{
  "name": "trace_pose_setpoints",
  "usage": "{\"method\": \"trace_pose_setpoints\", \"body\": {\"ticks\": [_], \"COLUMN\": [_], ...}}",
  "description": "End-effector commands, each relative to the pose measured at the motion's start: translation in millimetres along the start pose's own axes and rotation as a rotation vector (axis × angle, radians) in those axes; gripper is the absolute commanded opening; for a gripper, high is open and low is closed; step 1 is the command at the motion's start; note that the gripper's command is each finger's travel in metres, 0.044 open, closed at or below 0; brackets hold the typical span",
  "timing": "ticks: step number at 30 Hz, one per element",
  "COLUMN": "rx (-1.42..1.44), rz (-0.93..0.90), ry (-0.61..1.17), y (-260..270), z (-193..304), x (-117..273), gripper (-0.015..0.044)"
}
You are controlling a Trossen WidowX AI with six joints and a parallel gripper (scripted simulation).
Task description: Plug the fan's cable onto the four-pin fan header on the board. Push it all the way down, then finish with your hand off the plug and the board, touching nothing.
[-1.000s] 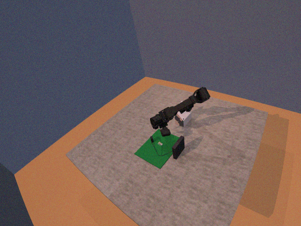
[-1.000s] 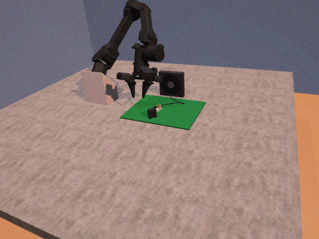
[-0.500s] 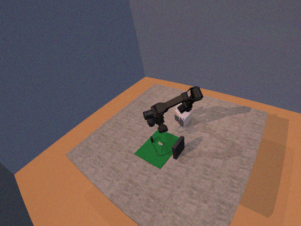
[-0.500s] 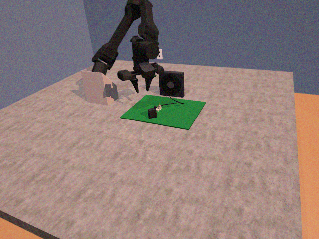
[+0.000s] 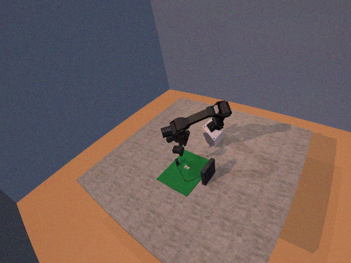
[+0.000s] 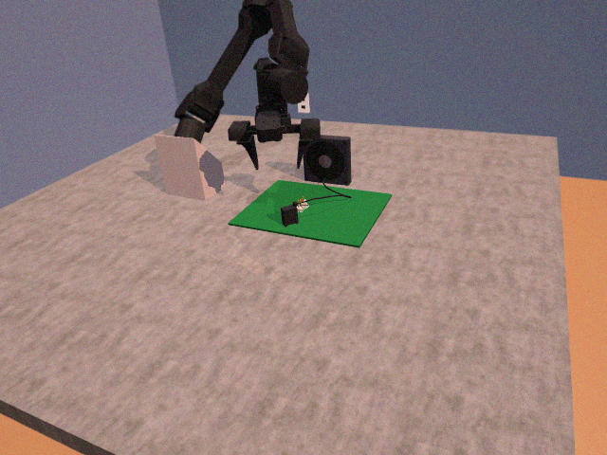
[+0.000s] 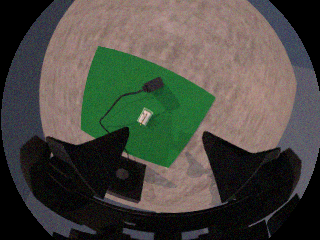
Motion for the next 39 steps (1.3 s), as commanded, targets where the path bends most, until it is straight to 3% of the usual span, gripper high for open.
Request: {"method": "trace_pose_setpoints", "body": {"ticks": [1,6,27,31,36,39], "rx": [-0.738,-1.119,-1.119,-1.119,-1.118,-1.118], "rz": [-0.009,-0.011,-0.011,-0.012,-0.013,-0.013], "ry": [0.02,0.035,0.035,0.033,0.038,0.04], "y": [2,1,1,3,4,4], "z": [-41,-60,-60,-62,-59,-57], "x": [34,52,52,26,-39,-49], "gripper": [0.044,0.044,0.044,0.044,0.044,0.044]}}
Point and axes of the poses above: the point midway between the two fingers, 35 mm back from their tips, its own x axis back along the fingers, its own y axis across the jaws, z = x × y, the point moved 9 cm from there along x, back along the fingers, and after that the axes turned 10 degrees about x, right-handed, at the moved point
